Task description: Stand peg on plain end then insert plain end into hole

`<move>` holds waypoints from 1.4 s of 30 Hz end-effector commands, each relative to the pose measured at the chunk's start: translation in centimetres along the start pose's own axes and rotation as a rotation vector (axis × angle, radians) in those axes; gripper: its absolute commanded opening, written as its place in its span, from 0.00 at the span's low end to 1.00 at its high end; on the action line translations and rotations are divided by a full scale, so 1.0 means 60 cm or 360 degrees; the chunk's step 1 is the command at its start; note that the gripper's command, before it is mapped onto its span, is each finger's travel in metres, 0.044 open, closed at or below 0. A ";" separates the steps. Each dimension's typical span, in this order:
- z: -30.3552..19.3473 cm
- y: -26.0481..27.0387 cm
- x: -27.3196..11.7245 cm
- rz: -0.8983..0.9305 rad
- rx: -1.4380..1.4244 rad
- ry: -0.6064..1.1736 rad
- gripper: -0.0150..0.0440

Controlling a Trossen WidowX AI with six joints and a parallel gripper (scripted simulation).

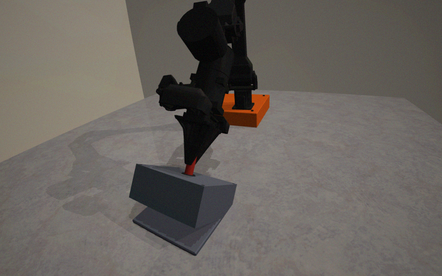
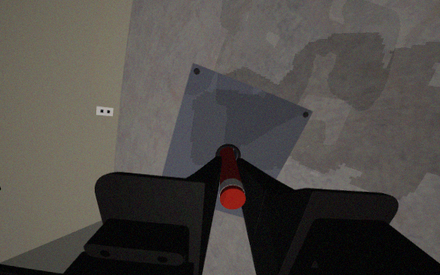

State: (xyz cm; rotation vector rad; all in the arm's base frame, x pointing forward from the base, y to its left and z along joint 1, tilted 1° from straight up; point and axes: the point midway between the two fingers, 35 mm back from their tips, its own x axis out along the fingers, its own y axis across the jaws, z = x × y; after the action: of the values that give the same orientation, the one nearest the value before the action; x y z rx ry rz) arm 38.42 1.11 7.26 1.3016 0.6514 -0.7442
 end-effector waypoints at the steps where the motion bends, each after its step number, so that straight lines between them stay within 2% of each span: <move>1: -0.002 -0.003 0.003 -0.0006 -0.0012 0.0008 0.25; 10: 0.000 -0.001 0.001 -0.0001 0.0000 0.0000 0.25; 27: 0.000 0.000 -0.005 -0.0002 -0.0001 0.0001 1.00; 42: -0.001 0.005 -0.041 -0.0007 -0.0007 0.0006 1.00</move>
State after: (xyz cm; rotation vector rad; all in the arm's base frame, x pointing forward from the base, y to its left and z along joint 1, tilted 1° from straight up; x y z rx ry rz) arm 37.42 1.47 8.87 1.2941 0.6638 -0.7390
